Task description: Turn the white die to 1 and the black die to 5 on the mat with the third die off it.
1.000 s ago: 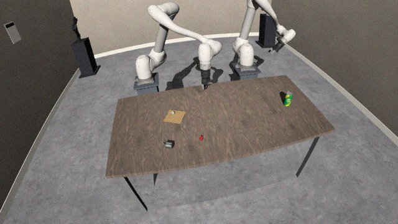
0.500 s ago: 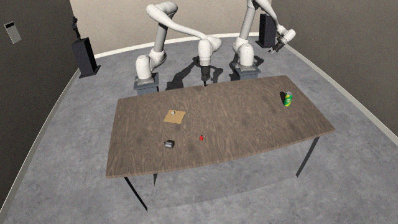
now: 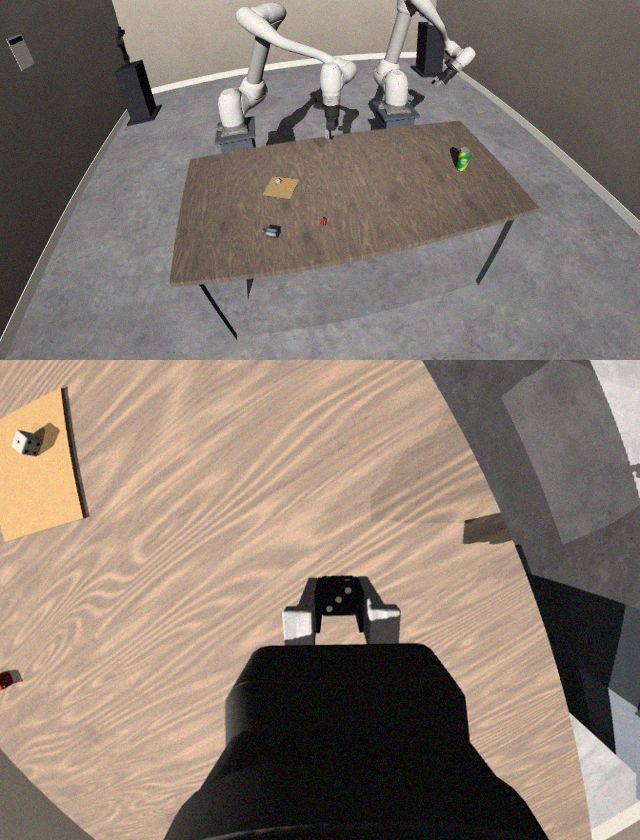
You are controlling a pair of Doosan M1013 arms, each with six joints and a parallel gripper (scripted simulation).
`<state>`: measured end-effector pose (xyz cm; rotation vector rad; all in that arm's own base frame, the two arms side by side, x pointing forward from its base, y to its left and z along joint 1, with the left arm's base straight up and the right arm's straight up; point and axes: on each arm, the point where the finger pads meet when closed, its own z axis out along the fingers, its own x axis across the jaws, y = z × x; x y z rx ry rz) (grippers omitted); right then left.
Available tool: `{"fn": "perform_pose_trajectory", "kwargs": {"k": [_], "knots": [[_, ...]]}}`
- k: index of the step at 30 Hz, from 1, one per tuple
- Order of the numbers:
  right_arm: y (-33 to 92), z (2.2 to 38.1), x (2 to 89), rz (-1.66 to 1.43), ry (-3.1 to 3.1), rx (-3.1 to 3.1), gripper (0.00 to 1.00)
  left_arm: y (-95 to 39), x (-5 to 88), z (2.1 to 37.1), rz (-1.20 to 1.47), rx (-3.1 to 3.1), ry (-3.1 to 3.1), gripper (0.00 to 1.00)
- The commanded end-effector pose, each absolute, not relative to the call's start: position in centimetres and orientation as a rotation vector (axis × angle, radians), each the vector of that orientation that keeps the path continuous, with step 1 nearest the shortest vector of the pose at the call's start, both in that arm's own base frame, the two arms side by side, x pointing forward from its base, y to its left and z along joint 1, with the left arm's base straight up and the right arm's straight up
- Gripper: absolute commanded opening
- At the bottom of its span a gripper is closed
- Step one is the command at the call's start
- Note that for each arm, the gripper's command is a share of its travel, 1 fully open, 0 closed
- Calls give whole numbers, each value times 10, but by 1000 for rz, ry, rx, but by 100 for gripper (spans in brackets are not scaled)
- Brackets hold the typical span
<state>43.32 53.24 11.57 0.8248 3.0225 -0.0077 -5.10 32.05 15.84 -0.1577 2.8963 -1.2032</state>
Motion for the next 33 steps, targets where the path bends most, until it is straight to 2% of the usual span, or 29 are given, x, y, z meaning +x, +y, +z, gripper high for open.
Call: {"fn": "perform_pose_trajectory", "kwargs": {"k": [1,6,14,21,25,33], "knots": [[534,114,433,0,3085,594,40,321,-51,159,-1202,-158,2897,100],[537,112,434,0,3128,288,40,321,-51,159,-1202,-158,2897,100],[537,111,433,37,3131,253,40,321,-51,159,-1202,-158,2897,100],[535,110,432,490,3072,246,40,321,-51,159,-1202,-158,2897,100],[534,110,432,580,3051,245,40,321,-51,159,-1202,-158,2897,100],[531,109,432,1001,2916,235,40,321,-51,159,-1202,-158,2897,100]]}}
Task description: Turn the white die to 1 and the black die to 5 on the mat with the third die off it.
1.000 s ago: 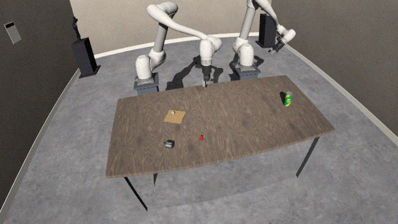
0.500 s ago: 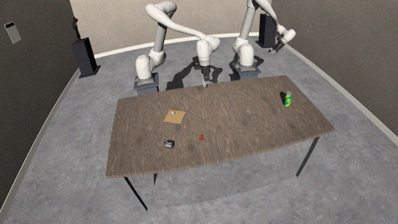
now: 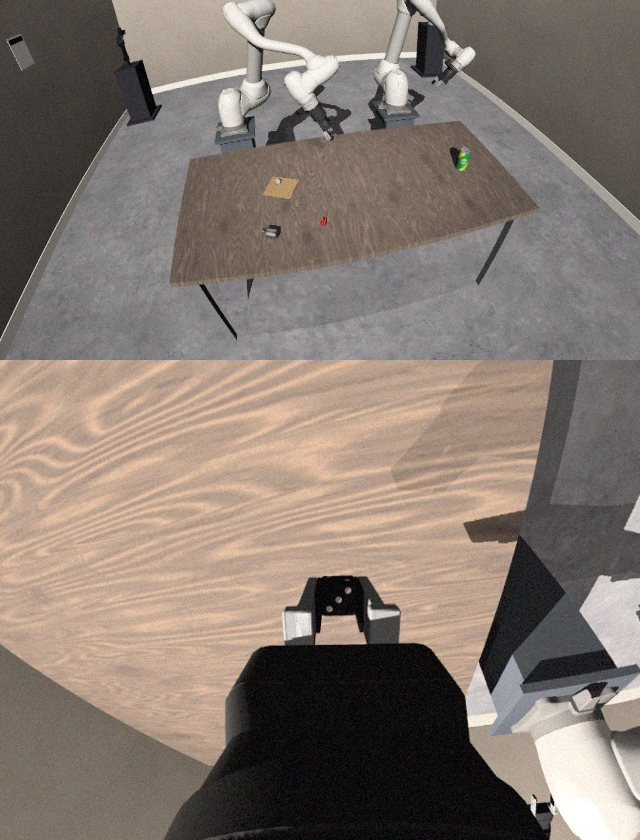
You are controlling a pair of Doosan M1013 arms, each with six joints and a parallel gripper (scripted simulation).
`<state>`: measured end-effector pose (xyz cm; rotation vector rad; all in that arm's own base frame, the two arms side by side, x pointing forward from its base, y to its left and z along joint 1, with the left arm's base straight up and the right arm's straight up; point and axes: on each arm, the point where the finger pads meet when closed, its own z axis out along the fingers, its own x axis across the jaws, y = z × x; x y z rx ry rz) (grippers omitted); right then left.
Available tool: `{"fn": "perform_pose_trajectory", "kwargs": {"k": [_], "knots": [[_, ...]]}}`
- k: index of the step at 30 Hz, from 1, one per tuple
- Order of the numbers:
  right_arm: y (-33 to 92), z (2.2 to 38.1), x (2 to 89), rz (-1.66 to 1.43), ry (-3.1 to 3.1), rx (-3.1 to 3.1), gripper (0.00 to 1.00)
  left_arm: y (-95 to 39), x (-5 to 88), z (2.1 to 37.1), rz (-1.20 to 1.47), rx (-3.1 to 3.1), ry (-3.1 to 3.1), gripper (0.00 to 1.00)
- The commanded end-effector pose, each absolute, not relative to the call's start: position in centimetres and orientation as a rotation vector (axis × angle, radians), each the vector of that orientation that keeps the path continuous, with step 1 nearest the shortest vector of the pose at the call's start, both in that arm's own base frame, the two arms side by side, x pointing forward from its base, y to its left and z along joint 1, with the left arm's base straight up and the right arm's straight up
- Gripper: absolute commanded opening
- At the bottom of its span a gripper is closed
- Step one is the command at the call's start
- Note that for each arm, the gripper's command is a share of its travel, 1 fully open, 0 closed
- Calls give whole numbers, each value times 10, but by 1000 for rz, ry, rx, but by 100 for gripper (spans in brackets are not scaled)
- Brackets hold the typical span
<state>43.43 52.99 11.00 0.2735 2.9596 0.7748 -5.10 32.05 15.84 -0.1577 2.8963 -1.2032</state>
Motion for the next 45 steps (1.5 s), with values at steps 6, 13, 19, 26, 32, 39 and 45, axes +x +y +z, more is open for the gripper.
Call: {"fn": "perform_pose_trajectory", "kwargs": {"k": [6,13,19,26,32,39,45], "knots": [[529,108,431,1171,2847,228,40,321,-51,159,-1202,-158,2897,100],[528,107,431,1356,2753,221,40,321,-51,159,-1202,-158,2897,100],[527,107,430,1516,2659,213,40,321,-51,159,-1202,-158,2897,100],[526,108,432,1571,2615,213,40,321,-51,159,-1202,-158,2897,100],[526,106,432,1571,2615,213,40,321,-51,159,-1202,-158,2897,100],[526,91,432,1571,2615,212,40,321,-51,159,-1202,-158,2897,100],[526,77,432,1571,2615,212,40,321,-51,159,-1202,-158,2897,100]]}}
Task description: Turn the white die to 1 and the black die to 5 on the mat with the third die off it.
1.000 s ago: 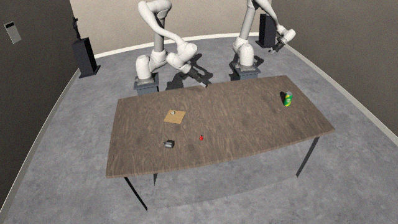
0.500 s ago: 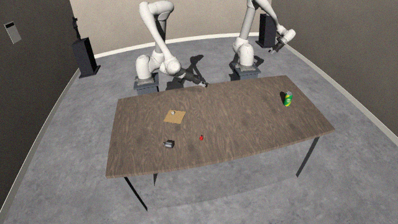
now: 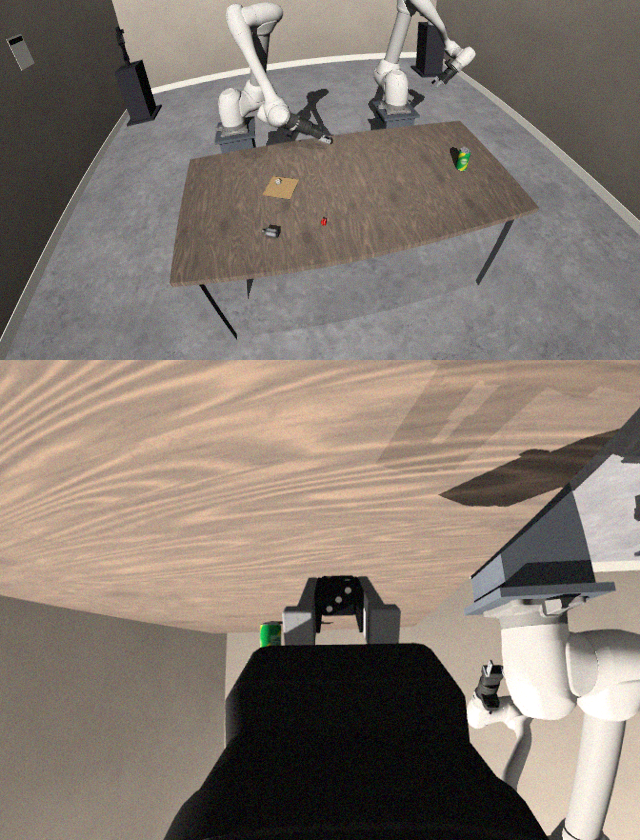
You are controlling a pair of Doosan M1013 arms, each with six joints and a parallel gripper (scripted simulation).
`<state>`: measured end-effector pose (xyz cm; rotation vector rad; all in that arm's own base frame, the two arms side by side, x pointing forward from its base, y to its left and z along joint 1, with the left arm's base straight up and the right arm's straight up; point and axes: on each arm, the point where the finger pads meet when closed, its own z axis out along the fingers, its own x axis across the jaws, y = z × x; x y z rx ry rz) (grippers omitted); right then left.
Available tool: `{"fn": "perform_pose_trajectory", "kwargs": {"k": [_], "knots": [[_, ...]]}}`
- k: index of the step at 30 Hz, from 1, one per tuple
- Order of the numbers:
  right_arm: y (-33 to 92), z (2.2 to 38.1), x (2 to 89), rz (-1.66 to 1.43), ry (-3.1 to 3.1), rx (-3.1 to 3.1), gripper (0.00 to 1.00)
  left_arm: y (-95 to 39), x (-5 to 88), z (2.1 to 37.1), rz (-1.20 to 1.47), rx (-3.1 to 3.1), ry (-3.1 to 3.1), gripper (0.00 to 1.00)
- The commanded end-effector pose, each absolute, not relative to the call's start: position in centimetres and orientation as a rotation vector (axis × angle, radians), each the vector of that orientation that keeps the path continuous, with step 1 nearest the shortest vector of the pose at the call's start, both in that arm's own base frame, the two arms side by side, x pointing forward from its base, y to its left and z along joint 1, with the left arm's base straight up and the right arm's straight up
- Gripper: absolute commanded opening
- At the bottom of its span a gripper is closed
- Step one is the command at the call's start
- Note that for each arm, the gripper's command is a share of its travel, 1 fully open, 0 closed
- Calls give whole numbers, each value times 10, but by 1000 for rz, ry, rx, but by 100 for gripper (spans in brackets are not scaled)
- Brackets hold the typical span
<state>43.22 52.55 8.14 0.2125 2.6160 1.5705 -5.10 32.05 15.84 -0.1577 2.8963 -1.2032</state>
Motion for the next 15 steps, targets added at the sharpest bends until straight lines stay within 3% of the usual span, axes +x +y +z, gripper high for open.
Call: {"fn": "perform_pose_trajectory", "kwargs": {"k": [1,15], "knots": [[526,73,432,1571,2615,212,40,321,-51,159,-1202,-158,2897,100],[526,36,432,1571,2615,212,40,321,-51,159,-1202,-158,2897,100]]}}
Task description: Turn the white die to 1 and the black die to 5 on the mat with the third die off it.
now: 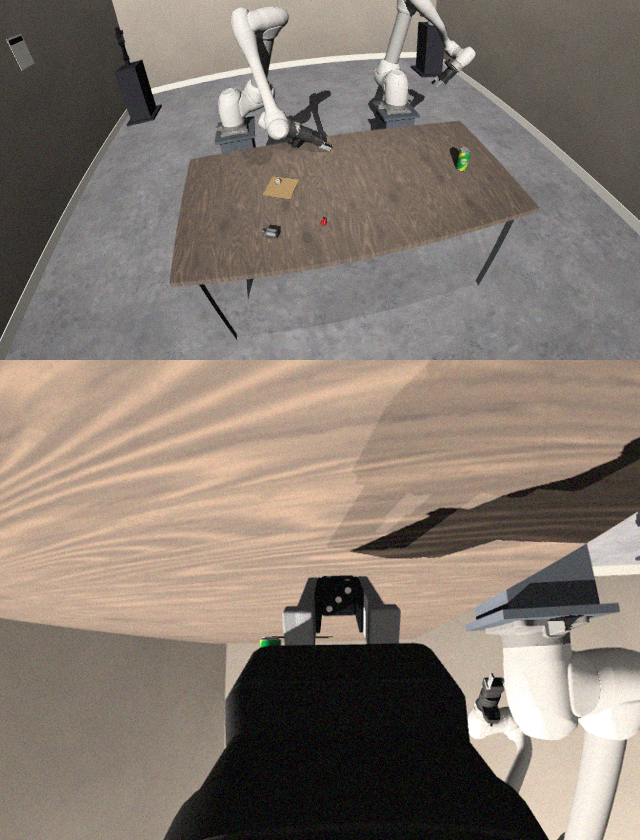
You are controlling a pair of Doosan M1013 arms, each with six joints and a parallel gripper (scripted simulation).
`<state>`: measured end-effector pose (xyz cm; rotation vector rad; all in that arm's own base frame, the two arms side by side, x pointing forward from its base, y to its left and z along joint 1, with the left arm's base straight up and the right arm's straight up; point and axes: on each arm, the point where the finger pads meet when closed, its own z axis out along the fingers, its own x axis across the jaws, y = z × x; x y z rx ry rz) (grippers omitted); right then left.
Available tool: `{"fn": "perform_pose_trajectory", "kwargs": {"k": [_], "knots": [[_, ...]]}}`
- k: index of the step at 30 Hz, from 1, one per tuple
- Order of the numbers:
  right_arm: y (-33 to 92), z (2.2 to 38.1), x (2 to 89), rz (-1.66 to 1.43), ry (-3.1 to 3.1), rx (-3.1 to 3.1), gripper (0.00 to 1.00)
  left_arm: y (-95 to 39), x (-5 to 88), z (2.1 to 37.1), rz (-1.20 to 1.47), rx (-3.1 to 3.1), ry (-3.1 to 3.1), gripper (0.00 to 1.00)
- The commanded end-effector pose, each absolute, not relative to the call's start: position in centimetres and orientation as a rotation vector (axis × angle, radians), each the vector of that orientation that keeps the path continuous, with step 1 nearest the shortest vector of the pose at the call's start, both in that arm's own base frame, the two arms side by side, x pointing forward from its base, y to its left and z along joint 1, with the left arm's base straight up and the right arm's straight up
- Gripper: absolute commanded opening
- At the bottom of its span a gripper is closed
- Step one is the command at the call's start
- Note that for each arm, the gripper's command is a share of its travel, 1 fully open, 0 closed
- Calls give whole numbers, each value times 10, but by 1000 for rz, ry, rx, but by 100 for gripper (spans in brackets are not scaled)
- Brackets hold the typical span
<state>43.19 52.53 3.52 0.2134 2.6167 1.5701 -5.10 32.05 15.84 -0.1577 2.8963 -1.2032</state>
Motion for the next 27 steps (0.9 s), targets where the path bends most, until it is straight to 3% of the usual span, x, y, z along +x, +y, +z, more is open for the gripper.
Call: {"fn": "perform_pose_trajectory", "kwargs": {"k": [1,27], "knots": [[526,35,432,1571,2615,212,40,321,-51,159,-1202,-158,2897,100],[526,32,432,1571,2615,212,40,321,-51,159,-1202,-158,2897,100]]}}
